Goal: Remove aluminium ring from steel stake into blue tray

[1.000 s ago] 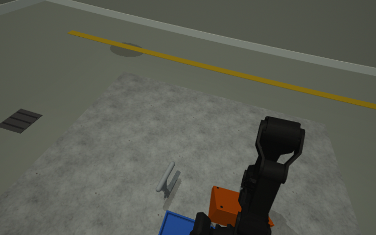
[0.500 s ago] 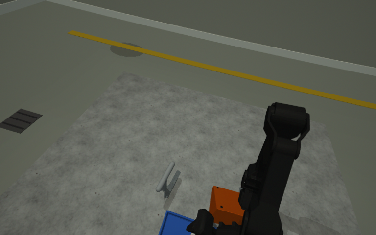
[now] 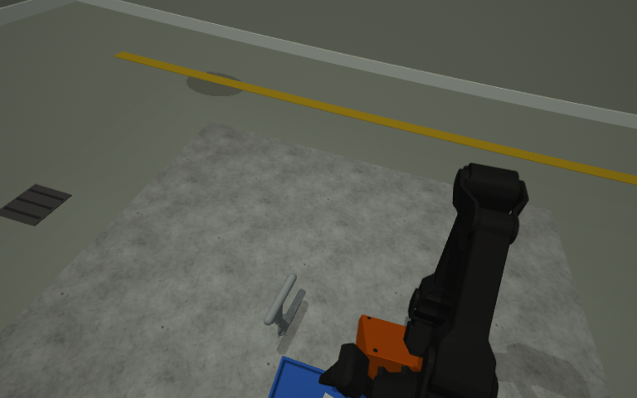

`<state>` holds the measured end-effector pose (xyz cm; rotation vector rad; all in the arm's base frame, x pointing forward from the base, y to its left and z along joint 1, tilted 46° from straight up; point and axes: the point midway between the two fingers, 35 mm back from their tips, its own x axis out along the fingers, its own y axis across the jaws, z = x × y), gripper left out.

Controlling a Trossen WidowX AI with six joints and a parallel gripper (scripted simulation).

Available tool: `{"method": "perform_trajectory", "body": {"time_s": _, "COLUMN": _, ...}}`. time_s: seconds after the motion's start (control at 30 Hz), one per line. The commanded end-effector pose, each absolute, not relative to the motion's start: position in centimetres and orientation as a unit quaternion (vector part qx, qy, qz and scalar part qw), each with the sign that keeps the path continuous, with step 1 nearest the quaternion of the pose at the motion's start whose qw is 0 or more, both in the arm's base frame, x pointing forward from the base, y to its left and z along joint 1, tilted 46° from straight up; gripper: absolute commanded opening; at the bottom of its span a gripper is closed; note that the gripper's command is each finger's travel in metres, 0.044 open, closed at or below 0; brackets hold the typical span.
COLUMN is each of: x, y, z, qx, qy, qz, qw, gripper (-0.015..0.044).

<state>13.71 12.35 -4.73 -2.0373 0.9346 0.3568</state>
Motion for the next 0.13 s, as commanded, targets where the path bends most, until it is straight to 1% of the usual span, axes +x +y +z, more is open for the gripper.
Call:
{"method": "perform_trajectory", "body": {"time_s": 0.0, "x": 13.72, "y": 12.33, "z": -4.78, "qx": -0.814, "qy": 0.373, "qz": 0.142, "qw": 0.422, "gripper": 0.0440}}
{"method": "perform_trajectory", "body": {"time_s": 0.1, "x": 13.72, "y": 12.33, "z": -4.78, "qx": -0.814, "qy": 0.373, "qz": 0.142, "qw": 0.422, "gripper": 0.0440}}
